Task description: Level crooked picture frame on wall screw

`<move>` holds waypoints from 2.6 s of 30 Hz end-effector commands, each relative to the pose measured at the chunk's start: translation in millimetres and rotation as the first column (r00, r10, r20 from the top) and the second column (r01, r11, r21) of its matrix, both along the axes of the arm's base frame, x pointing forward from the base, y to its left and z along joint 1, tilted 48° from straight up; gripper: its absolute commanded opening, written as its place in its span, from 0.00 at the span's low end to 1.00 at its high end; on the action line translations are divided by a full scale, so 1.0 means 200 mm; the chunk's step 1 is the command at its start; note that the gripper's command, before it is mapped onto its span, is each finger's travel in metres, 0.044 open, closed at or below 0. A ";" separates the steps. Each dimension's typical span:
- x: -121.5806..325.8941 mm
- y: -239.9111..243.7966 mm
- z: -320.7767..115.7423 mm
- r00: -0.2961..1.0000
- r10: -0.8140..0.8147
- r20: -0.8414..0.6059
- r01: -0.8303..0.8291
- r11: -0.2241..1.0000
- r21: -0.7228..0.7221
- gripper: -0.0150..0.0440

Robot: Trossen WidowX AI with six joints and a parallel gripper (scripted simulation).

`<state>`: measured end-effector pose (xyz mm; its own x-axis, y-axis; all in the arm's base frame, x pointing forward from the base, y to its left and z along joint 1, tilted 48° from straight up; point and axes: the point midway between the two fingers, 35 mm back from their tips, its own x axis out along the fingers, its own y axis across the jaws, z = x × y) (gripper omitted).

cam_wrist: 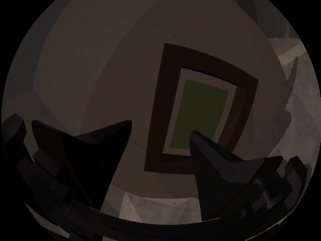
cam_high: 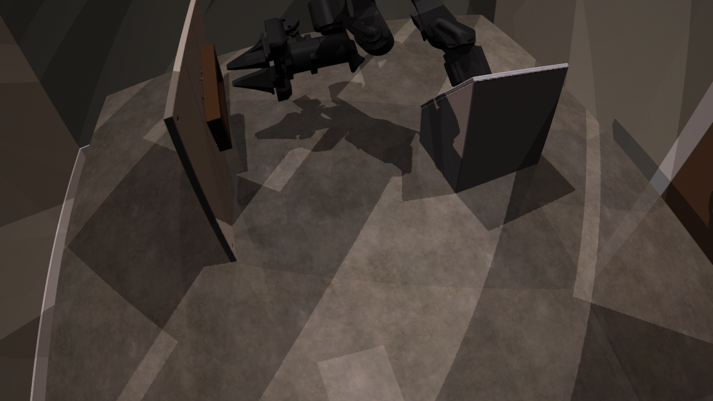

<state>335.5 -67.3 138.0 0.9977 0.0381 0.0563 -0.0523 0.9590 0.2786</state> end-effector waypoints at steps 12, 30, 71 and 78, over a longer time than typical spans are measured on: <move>0.04 0.00 0.00 1.000 0.006 0.006 -0.006 1.000 0.003 0.69; 0.19 0.01 0.01 1.000 0.006 0.010 -0.006 1.000 0.007 0.69; 0.21 0.01 0.02 1.000 0.006 0.010 -0.006 1.000 0.008 0.65; 0.21 0.01 0.02 1.000 0.006 0.010 -0.006 1.000 0.008 0.57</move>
